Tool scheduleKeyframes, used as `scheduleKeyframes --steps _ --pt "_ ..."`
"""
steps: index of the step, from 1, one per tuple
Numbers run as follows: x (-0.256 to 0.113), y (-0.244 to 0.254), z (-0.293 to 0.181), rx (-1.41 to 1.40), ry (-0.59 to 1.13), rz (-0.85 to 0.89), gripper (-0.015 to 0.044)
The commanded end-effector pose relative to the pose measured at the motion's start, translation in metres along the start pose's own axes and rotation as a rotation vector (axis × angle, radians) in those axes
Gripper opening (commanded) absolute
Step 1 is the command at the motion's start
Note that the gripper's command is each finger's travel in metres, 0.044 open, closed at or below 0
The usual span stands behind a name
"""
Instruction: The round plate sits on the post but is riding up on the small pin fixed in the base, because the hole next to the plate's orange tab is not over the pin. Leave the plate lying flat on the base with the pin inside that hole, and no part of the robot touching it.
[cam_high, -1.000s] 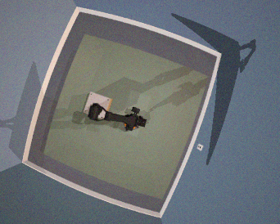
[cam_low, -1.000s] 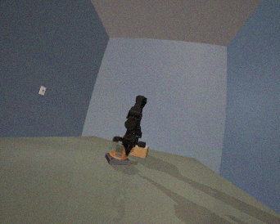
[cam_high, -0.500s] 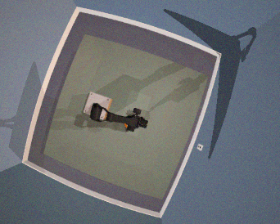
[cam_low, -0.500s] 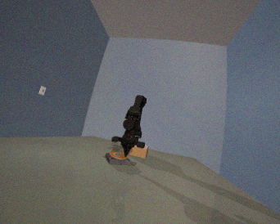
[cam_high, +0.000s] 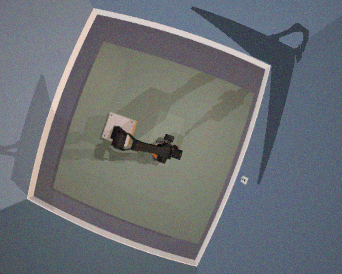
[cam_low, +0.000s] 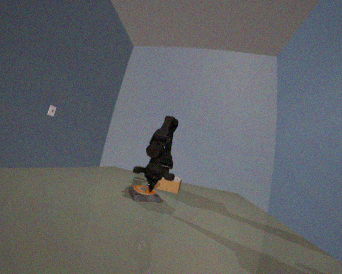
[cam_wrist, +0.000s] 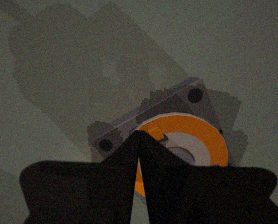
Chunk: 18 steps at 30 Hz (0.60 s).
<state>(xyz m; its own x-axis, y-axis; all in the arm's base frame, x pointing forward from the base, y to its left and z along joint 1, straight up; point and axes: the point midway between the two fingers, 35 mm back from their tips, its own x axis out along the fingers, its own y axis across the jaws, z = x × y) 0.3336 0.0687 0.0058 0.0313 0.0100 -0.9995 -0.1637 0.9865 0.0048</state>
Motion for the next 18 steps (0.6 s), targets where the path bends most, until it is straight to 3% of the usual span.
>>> scheduleKeyframes --steps 1,18 --pt "0.0 -0.006 0.006 0.001 -0.004 -0.005 0.0" --pt "-0.004 -0.025 0.015 0.001 -0.005 -0.007 0.0"
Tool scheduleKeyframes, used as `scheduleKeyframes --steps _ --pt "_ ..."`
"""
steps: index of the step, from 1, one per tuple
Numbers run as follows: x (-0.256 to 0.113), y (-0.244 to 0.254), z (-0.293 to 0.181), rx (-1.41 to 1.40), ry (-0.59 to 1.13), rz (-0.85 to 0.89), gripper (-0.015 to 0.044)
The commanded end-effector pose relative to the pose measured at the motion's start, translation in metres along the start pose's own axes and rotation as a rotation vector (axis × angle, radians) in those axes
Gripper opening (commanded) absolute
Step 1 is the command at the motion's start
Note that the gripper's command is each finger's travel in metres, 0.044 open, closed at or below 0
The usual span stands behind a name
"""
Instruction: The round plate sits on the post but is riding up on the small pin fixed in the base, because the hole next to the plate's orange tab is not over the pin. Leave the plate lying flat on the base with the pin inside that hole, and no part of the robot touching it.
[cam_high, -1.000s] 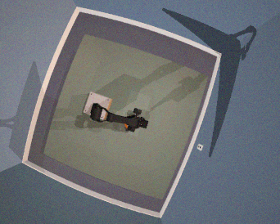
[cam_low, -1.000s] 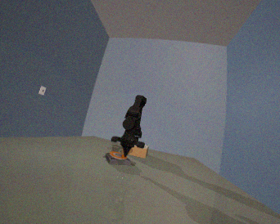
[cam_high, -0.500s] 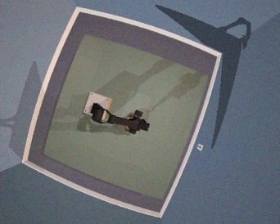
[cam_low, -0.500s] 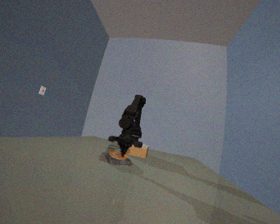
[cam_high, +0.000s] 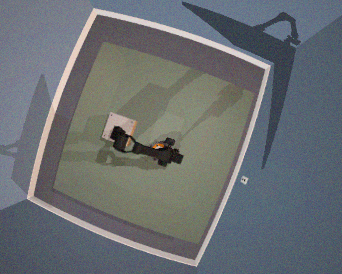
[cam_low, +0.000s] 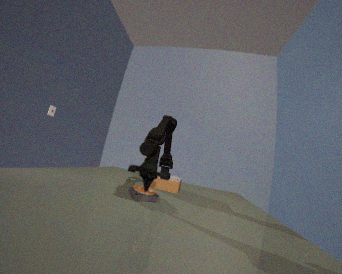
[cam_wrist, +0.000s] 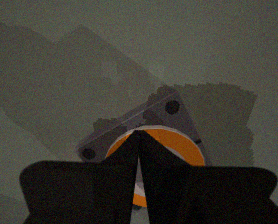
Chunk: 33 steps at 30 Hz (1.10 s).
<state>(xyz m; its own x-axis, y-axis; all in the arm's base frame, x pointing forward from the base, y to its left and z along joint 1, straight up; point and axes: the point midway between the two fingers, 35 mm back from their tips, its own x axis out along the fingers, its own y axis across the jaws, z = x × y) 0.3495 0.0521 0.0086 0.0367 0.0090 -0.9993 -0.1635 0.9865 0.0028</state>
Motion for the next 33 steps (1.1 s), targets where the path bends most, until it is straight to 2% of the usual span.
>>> scheduleKeyframes --steps 1,33 --pt "-0.001 -0.007 0.002 0.001 0.0 -0.005 0.0" --pt "-0.004 -0.046 -0.004 0.001 0.001 -0.009 0.0"
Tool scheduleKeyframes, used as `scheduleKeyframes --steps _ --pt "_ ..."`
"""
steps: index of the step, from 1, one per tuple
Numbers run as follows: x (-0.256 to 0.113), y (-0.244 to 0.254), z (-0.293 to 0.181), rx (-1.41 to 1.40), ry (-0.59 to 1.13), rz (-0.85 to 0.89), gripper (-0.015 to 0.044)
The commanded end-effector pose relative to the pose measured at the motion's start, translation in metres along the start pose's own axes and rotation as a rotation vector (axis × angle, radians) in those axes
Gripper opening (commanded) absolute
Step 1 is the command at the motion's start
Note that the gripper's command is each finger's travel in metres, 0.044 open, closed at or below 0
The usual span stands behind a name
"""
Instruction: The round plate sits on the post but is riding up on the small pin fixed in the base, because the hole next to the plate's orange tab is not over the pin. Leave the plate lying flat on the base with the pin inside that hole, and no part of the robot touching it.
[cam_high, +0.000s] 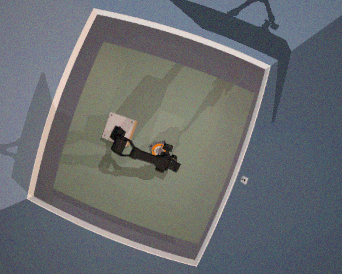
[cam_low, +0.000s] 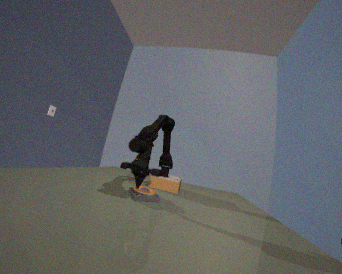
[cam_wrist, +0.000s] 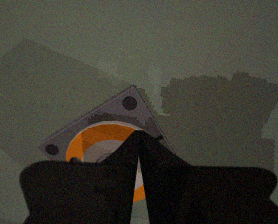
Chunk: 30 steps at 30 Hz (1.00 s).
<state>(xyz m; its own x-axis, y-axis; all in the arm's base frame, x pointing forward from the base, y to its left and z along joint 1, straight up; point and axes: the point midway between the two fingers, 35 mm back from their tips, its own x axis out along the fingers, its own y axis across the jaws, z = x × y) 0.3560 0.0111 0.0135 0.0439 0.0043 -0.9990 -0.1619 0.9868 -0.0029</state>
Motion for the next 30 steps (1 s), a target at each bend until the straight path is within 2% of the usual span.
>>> scheduleKeyframes --steps 1,11,19,30 --pt "0.001 -0.005 -0.005 -0.001 0.007 -0.003 0.0" --pt "0.002 -0.012 -0.008 -0.001 0.008 -0.004 0.0" --pt "-0.041 -0.01 -0.011 -0.001 0.008 -0.004 0.0" --pt "-0.035 -0.01 -0.01 0.002 0.006 -0.001 0.0"
